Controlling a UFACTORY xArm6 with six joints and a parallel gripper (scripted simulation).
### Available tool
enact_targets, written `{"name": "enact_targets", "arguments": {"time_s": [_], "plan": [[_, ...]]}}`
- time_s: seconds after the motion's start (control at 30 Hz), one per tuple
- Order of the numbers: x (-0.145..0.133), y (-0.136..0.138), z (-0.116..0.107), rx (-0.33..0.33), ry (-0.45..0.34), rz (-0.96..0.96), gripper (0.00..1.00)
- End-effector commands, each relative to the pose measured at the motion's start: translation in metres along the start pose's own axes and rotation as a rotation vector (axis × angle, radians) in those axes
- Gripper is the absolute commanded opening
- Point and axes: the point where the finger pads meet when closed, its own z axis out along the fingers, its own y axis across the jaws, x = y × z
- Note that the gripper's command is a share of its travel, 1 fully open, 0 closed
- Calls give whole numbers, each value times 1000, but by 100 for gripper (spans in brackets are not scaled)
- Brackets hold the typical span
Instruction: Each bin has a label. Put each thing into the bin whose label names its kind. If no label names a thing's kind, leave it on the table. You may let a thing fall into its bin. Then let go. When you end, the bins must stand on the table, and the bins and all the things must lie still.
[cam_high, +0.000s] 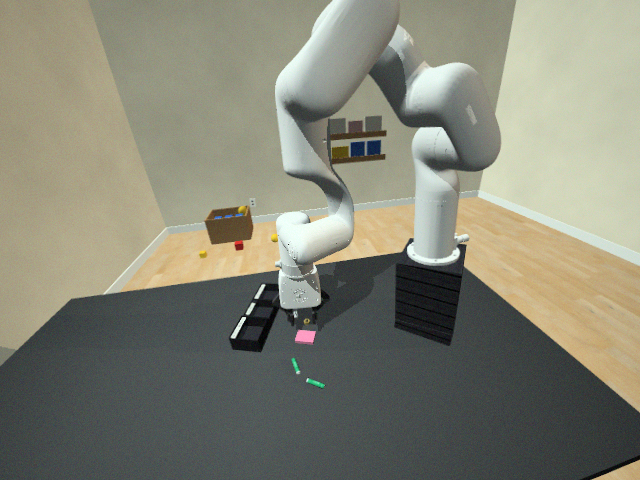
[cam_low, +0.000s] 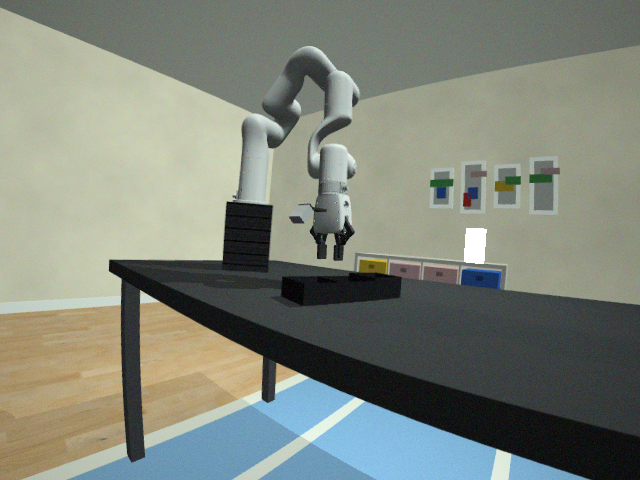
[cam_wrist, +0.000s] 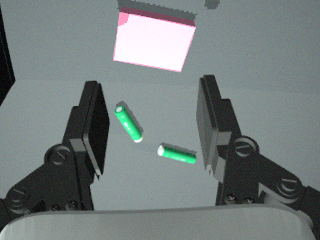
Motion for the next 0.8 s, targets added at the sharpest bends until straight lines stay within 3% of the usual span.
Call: {"name": "enact_targets", "arguments": {"time_s": [0.0,0.03,0.77], "plan": [[0,-1,-1,-1,5,92,56],[0,-1,-1,1,5,185,56],[0,-1,-1,23,-7,859,56]]}}
